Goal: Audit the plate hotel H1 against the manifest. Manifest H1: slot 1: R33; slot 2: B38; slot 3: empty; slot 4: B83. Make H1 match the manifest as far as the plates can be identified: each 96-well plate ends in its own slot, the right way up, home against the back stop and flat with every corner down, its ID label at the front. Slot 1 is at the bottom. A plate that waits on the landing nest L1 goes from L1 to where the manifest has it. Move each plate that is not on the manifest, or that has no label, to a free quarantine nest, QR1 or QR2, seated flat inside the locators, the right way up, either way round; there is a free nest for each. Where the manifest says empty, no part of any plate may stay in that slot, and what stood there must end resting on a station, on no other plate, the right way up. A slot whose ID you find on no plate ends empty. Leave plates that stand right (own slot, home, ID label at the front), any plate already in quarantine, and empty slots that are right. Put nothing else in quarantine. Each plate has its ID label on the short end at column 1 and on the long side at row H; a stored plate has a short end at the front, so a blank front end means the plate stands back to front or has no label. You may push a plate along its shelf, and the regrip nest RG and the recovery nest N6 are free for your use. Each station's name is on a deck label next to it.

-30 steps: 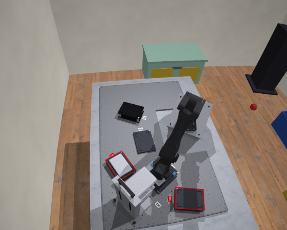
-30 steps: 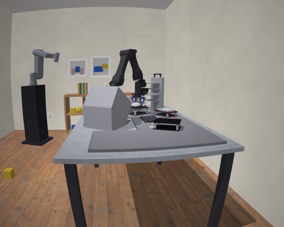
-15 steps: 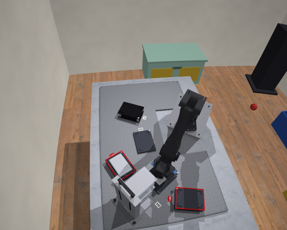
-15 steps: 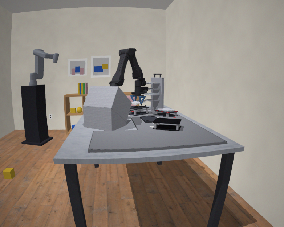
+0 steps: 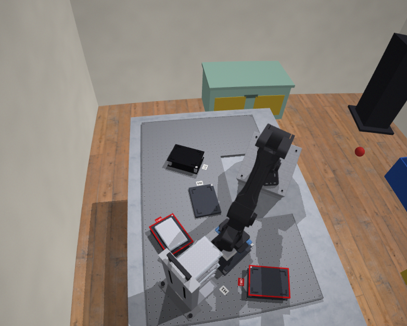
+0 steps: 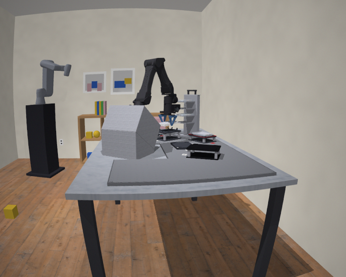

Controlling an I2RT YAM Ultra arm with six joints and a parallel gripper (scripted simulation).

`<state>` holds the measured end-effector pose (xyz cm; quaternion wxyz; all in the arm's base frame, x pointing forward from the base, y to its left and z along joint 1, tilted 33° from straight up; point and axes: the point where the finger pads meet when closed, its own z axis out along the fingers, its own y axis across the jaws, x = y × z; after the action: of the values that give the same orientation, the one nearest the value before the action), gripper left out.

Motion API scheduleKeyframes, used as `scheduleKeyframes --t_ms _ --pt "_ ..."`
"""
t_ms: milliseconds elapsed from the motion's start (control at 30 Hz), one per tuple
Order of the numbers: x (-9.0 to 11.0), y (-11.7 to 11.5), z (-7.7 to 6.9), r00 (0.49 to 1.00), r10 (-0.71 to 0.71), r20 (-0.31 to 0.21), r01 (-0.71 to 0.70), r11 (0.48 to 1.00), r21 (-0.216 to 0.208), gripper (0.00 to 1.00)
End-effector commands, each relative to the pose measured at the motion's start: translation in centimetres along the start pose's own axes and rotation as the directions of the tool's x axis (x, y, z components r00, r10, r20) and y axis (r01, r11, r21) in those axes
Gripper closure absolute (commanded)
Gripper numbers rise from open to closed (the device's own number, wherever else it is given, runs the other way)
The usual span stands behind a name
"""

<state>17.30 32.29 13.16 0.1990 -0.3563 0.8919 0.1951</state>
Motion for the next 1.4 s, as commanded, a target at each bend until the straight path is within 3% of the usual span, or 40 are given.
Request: scheduleKeyframes --t_ms 0,867,1367 --pt "-1.5 0.4 -2.1 0.999 -0.003 0.054 0.003 1.000 -0.010 0.14" --pt "-1.1 0.2 -4.5 0.999 -0.001 0.054 0.001 1.000 -0.009 0.14" --pt "-1.2 0.3 -4.6 0.998 -0.001 0.060 0.002 1.000 -0.010 0.14"
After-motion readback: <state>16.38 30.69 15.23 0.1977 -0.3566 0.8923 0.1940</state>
